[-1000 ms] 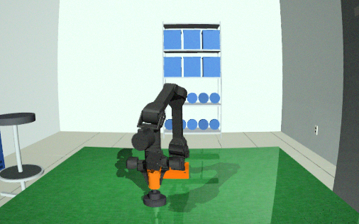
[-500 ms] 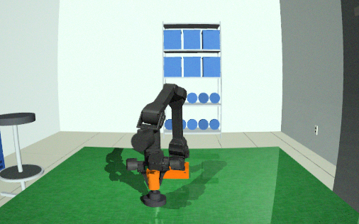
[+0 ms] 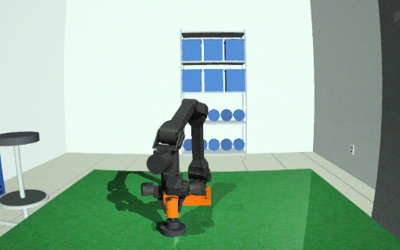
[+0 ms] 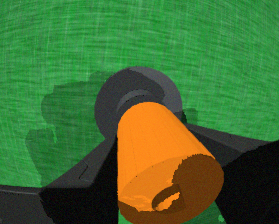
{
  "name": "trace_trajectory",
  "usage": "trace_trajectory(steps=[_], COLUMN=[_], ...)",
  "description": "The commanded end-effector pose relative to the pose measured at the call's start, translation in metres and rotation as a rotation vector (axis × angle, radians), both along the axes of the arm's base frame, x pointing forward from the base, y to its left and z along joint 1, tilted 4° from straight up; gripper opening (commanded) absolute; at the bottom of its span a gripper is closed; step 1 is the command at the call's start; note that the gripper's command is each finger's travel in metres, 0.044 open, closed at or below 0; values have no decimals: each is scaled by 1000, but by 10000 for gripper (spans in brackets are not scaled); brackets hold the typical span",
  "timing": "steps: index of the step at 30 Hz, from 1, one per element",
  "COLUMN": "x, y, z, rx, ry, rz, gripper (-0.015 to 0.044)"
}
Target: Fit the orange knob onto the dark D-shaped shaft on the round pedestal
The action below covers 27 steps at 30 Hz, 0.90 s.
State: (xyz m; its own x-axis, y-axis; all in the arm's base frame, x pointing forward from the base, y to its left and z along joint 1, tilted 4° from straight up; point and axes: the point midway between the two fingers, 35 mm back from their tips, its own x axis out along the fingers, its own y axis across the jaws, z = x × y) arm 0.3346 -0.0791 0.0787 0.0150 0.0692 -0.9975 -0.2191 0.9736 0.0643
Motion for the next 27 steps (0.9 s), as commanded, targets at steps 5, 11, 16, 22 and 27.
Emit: trace_trajectory(steps=[5, 11, 16, 22, 27], x=[-4, -3, -3, -1, 2], y=[1, 0, 0, 0, -1], z=[-1, 2, 4, 4, 3], rx=[0, 0, 0, -3, -3], ry=[2, 2, 0, -13, -13], rz=[3, 3, 29, 212, 212], gripper=[0, 0, 0, 0, 0])
